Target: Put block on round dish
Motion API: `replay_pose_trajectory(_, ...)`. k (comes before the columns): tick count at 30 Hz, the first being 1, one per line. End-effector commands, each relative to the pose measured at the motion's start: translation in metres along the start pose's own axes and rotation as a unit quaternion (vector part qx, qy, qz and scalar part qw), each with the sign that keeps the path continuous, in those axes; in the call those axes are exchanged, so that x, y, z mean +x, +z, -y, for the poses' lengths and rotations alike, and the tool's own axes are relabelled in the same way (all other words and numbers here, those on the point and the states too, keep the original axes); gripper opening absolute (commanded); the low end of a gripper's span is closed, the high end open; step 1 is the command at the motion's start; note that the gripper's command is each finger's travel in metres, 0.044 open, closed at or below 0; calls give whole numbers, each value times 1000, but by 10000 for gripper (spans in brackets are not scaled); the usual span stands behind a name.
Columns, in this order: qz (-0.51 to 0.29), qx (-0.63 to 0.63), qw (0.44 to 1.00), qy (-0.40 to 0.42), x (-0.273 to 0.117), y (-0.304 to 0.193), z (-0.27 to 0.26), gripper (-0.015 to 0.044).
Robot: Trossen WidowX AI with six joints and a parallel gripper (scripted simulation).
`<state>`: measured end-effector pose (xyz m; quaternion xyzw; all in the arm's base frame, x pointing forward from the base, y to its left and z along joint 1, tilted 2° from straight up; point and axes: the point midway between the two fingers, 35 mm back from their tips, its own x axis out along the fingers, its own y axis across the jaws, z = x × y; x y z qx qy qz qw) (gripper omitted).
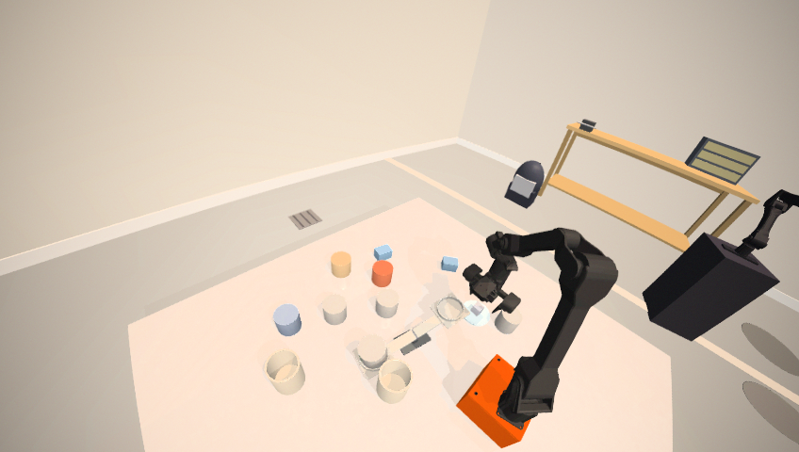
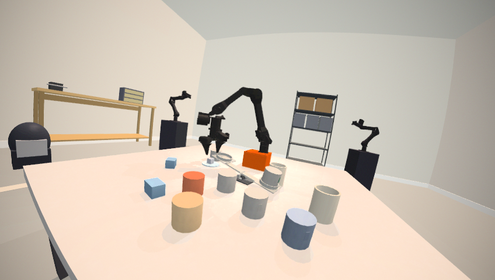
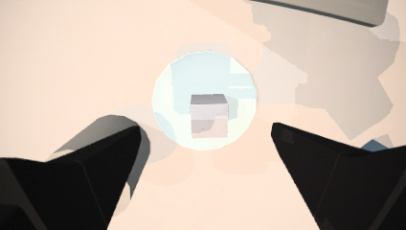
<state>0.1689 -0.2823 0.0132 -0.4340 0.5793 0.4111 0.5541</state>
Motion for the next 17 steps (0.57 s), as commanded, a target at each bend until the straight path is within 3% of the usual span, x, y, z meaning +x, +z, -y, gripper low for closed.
replay_pose_trajectory(1,-4,-5,1000,-3,-14,-2,1,440)
replay_pose_trajectory(6,-5,-1,1000,-5,-55,0,-1,440)
replay_pose_trajectory(17,-5,-1,1000,-5,-57,0,-1,440)
